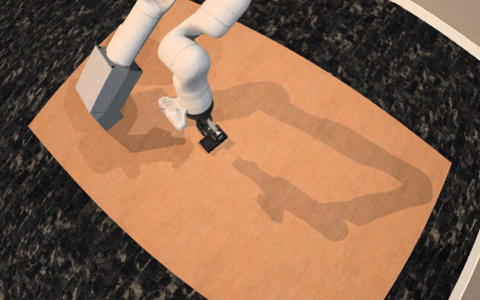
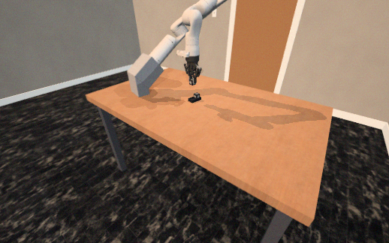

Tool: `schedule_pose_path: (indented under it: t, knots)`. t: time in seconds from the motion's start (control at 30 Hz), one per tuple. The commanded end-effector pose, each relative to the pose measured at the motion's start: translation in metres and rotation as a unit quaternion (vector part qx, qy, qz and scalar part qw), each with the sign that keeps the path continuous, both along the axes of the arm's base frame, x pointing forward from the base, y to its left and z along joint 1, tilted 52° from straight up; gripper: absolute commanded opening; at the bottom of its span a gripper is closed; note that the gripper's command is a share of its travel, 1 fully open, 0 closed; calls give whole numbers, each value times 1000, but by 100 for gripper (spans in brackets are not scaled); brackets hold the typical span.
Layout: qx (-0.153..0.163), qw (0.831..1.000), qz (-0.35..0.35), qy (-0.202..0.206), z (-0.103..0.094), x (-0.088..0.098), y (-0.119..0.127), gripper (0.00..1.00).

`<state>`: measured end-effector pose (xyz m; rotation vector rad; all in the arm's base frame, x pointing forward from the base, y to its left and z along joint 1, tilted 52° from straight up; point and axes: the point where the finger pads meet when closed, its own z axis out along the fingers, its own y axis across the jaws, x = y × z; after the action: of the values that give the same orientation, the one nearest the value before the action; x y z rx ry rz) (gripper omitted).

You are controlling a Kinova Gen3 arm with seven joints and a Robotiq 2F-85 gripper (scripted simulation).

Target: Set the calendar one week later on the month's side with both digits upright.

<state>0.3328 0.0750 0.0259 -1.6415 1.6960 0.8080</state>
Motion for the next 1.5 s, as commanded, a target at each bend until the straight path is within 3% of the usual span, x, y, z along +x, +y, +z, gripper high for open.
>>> schedule_pose_path:
  t: [0.0,0.3,0.6,0.67,0.8,1.0,1.17,1.23,1.47]
  knots:
    - [0,1000,-6,8,-1,0,-1,26]
    - [3,998,-37,48,-4,0,-2,26]
    - [7,986,-100,131,-11,1,-6,26]
    - [7,986,-100,131,-11,1,-6,26]
    - [10,975,-136,177,-14,1,-8,26]
    - [14,947,-195,255,-21,1,-11,26]
    - [17,912,-248,325,-27,2,-14,26]
    - [17,912,-248,325,-27,2,-14,26]
    - [20,847,-322,422,-36,2,-20,26]
